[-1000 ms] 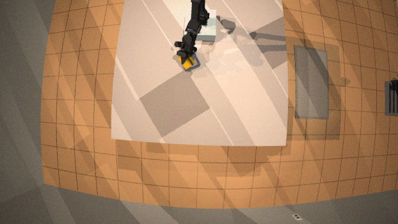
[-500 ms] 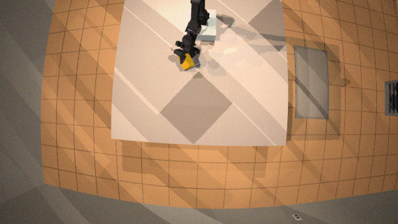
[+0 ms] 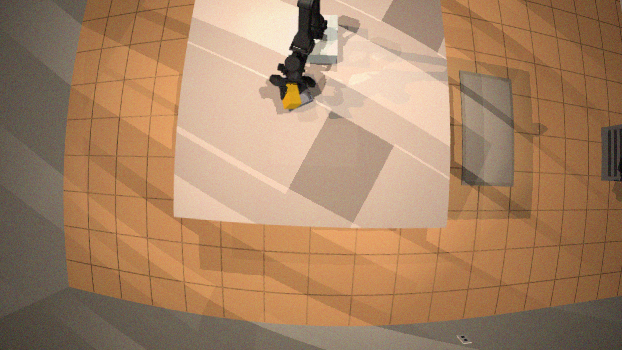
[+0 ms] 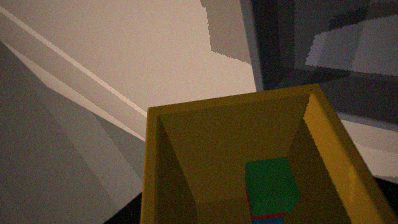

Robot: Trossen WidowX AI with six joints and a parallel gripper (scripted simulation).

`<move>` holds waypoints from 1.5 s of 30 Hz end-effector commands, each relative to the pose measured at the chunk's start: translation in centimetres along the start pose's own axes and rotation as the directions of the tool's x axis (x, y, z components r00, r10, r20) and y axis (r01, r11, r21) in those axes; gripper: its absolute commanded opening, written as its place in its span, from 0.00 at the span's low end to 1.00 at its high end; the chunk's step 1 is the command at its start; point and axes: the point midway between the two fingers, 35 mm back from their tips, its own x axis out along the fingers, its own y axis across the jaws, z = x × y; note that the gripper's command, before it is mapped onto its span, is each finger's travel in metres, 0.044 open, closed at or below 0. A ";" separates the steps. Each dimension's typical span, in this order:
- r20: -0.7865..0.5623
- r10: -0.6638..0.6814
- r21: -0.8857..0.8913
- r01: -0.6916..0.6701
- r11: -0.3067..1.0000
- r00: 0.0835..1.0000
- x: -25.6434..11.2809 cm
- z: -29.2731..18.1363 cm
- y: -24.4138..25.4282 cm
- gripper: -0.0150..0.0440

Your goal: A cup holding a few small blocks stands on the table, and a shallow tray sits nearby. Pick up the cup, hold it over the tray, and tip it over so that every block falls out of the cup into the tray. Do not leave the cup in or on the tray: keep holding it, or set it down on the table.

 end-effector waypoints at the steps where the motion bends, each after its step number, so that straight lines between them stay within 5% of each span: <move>1: -0.005 0.004 0.096 -0.003 0.995 1.000 0.1 -0.1 0.1 0.25; 27: -0.005 0.004 0.613 0.000 0.790 1.000 0.6 0.0 -0.2 0.25; 45: -0.052 0.050 0.625 -0.006 0.781 0.997 0.9 0.0 -0.2 0.25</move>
